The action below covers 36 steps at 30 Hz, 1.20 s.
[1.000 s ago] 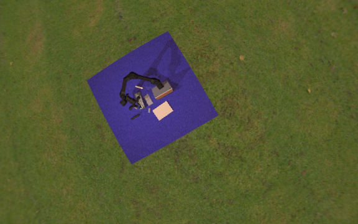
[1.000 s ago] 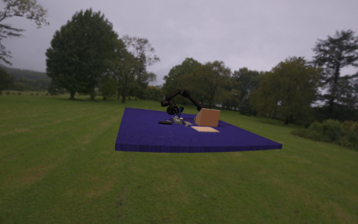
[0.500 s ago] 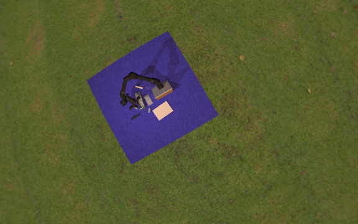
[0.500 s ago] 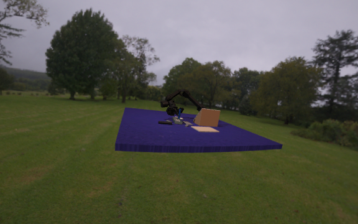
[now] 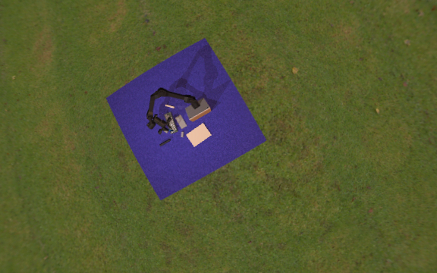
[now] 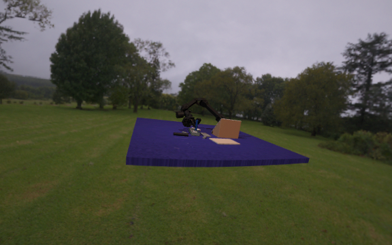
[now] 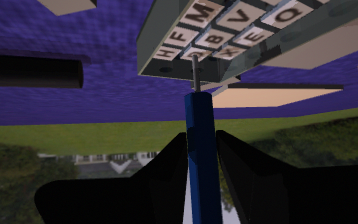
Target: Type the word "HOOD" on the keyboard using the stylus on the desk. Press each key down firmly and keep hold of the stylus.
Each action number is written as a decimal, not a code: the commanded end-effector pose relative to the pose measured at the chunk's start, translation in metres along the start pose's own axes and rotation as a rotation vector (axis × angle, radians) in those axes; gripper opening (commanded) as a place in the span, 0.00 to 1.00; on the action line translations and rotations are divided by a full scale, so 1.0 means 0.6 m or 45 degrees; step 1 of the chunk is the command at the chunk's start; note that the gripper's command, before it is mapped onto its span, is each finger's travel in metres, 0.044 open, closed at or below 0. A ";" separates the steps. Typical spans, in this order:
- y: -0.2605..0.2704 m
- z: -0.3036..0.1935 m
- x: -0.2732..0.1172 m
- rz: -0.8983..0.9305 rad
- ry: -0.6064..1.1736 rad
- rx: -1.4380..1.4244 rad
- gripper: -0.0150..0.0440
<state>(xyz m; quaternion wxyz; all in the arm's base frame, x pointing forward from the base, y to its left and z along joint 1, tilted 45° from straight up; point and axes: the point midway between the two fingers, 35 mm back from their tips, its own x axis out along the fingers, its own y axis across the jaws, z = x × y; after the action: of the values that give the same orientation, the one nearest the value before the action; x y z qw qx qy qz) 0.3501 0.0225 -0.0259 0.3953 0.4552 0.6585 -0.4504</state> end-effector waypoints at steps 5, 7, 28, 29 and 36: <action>0.000 0.006 0.004 -0.001 -0.003 -0.004 0.39; 0.000 0.007 0.005 -0.001 -0.003 -0.004 0.39; -0.003 -0.050 -0.027 -0.001 0.000 -0.004 0.39; -0.003 -0.050 -0.027 -0.001 0.000 -0.004 0.39; -0.004 -0.046 -0.024 -0.005 -0.005 -0.006 0.40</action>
<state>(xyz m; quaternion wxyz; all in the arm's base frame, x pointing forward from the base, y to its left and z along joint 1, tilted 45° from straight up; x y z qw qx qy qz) 0.3489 0.0449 -0.0038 0.3970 0.4522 0.6595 -0.4505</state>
